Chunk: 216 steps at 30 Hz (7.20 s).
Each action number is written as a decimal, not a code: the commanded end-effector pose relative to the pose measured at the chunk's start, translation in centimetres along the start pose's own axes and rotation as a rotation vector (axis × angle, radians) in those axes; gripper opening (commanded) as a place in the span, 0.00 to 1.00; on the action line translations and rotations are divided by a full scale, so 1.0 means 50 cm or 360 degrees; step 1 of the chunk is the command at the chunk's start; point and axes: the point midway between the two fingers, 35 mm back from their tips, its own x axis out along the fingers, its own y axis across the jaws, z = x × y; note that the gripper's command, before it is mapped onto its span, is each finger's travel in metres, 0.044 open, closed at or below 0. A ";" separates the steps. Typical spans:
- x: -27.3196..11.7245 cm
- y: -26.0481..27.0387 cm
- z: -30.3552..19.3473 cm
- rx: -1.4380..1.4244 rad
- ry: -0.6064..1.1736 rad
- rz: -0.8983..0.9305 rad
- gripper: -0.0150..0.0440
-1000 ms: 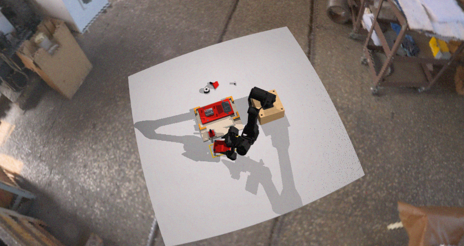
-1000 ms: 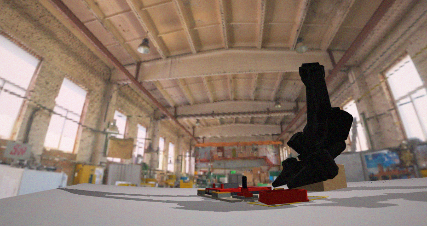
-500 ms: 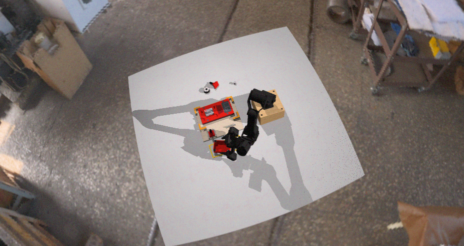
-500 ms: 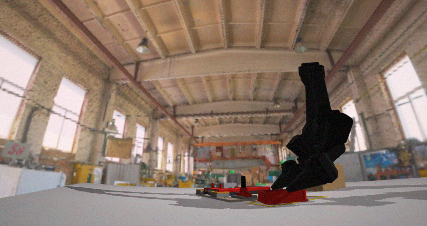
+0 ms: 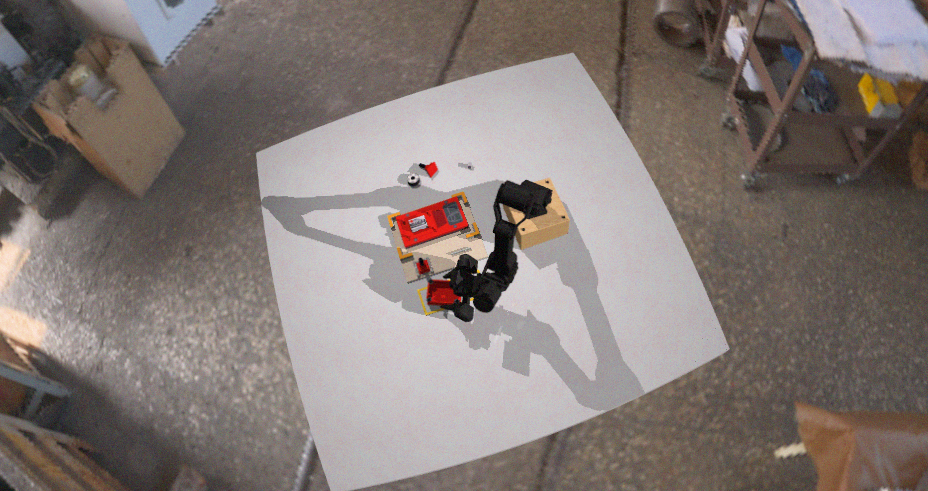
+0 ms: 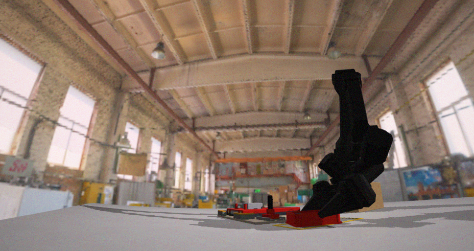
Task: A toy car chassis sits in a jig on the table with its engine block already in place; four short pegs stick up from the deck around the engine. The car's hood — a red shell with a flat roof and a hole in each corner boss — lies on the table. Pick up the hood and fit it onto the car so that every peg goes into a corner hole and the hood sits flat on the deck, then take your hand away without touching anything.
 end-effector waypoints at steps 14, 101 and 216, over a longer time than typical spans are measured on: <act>0.003 0.000 -0.006 0.0000 0.0000 0.0000 0.79; -0.068 0.001 0.118 -0.2212 -0.0003 0.0000 0.25; -0.233 0.017 0.058 -0.4982 0.0012 0.0055 0.78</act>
